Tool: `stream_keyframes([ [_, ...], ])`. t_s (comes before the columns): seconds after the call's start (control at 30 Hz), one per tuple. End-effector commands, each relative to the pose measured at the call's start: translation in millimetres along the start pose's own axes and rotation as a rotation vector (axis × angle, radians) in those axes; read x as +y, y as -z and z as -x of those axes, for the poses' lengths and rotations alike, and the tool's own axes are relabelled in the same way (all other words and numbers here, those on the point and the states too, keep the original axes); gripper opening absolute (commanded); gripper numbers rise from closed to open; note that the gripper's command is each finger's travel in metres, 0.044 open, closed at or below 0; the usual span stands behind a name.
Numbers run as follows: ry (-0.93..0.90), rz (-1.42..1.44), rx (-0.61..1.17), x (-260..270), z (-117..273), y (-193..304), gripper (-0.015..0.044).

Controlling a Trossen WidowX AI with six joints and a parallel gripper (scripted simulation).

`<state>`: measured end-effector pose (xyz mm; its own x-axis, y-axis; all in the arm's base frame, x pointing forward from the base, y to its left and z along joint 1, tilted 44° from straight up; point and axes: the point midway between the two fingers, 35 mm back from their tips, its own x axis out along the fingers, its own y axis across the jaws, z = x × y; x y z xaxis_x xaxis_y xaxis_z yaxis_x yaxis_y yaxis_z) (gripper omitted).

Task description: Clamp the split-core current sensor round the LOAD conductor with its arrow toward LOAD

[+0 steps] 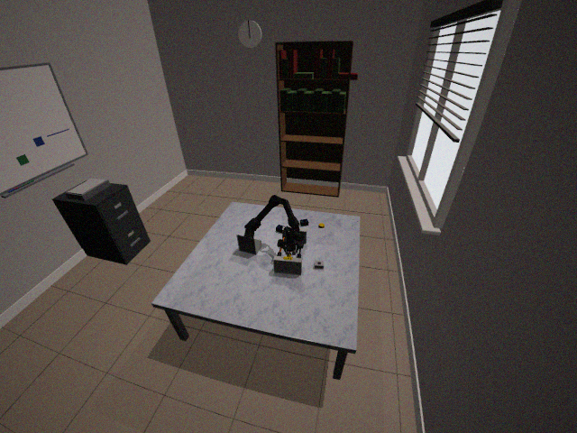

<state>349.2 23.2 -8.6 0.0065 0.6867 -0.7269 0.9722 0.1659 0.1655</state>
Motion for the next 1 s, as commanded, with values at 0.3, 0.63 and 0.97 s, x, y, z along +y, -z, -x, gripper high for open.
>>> stream_keyframes([
  [0.3,-0.001,0.002,-0.001,0,1,0,0.0000],
  [0.63,0.000,0.000,0.000,0,0,0,0.0000],
  [0.97,0.012,-0.007,0.005,0,13,0,0.0000],
])
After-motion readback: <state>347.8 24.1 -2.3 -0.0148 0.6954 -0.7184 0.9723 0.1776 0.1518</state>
